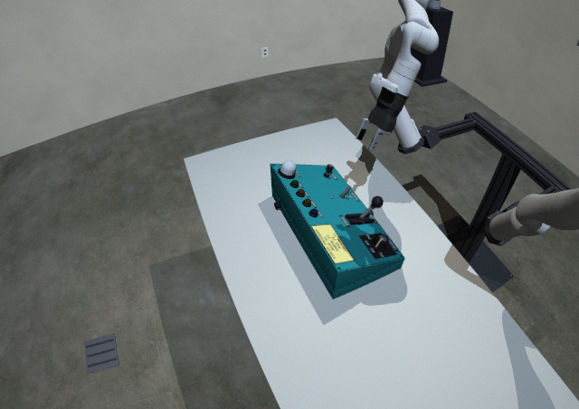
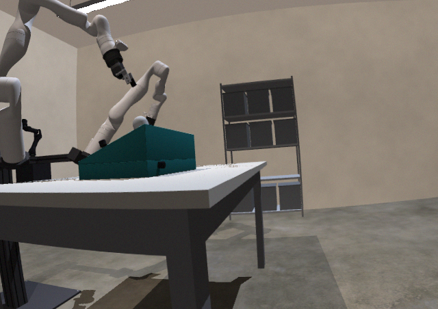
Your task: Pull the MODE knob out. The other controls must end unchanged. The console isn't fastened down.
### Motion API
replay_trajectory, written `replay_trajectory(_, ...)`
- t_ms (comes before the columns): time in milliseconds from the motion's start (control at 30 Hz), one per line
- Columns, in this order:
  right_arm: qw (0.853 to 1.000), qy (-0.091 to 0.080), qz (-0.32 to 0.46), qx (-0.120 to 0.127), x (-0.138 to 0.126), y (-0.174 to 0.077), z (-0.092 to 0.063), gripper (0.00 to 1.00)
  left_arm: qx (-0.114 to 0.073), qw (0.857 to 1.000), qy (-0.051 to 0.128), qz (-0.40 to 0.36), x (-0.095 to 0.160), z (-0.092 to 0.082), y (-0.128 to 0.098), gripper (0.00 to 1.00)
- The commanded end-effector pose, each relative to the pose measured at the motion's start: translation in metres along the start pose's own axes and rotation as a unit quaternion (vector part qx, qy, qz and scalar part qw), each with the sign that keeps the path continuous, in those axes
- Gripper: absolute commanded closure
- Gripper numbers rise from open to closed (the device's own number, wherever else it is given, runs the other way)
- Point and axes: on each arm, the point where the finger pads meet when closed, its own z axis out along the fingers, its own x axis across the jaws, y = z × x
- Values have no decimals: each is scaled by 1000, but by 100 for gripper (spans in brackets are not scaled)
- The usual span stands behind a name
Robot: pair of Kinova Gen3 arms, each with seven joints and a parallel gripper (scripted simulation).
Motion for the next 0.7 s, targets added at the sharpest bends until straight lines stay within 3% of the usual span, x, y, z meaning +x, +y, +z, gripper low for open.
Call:
replay_trajectory(0,999,10,-19,-24,-43,45,31,0,-1,1000,0,0,0,0,0,0)
replay_trajectory(233,997,29,-34,-62,-78,111,74,0,-1,1000,0,0,0,0,0,0)
replay_trajectory(333,997,31,-35,-66,-95,138,94,0,-1,1000,0,0,0,0,0,0)
replay_trajectory(667,997,31,-35,-66,-95,138,94,0,-1,1000,0,0,0,0,0,0)
